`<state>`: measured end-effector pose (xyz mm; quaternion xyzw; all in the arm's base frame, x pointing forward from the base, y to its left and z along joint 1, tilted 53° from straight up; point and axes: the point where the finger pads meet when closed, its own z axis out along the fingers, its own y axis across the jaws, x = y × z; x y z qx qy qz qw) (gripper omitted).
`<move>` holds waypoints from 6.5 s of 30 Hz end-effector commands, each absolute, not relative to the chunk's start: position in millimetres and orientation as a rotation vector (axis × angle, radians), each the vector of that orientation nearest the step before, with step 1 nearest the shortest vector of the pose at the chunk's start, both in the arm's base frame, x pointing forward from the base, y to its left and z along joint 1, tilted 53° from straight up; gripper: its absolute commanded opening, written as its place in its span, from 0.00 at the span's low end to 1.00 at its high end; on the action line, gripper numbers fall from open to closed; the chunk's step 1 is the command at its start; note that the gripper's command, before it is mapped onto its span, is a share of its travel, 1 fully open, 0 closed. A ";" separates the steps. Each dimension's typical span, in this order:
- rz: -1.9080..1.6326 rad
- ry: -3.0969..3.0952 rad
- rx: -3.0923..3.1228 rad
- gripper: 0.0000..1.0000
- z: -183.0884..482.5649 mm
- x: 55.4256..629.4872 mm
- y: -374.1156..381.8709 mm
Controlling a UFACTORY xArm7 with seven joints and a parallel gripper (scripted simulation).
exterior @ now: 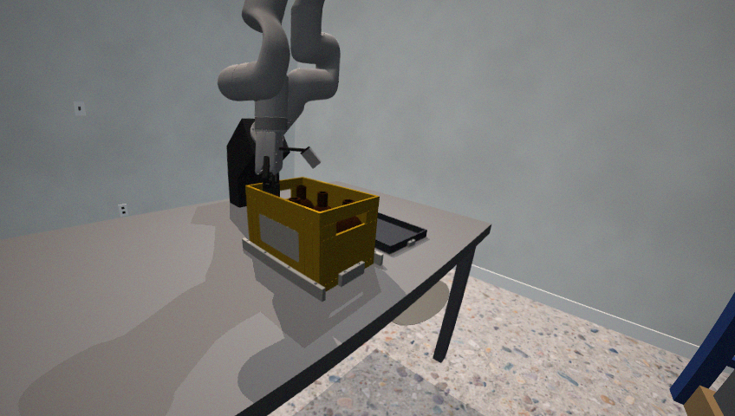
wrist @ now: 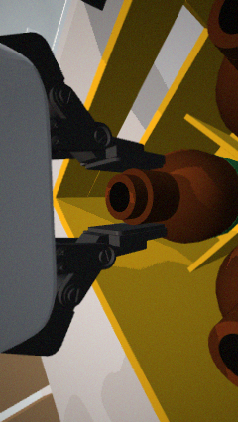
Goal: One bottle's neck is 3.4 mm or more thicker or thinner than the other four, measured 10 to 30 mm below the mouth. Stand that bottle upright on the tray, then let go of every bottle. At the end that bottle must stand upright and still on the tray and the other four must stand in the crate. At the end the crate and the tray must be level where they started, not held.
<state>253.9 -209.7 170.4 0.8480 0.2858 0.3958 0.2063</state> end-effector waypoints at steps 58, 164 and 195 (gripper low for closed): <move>1.103 0.795 2.362 0.00 193.8 223.6 -203.1; 1.102 0.795 2.362 0.00 219.0 190.7 -197.9; 1.103 0.795 2.362 0.00 231.1 174.9 -195.4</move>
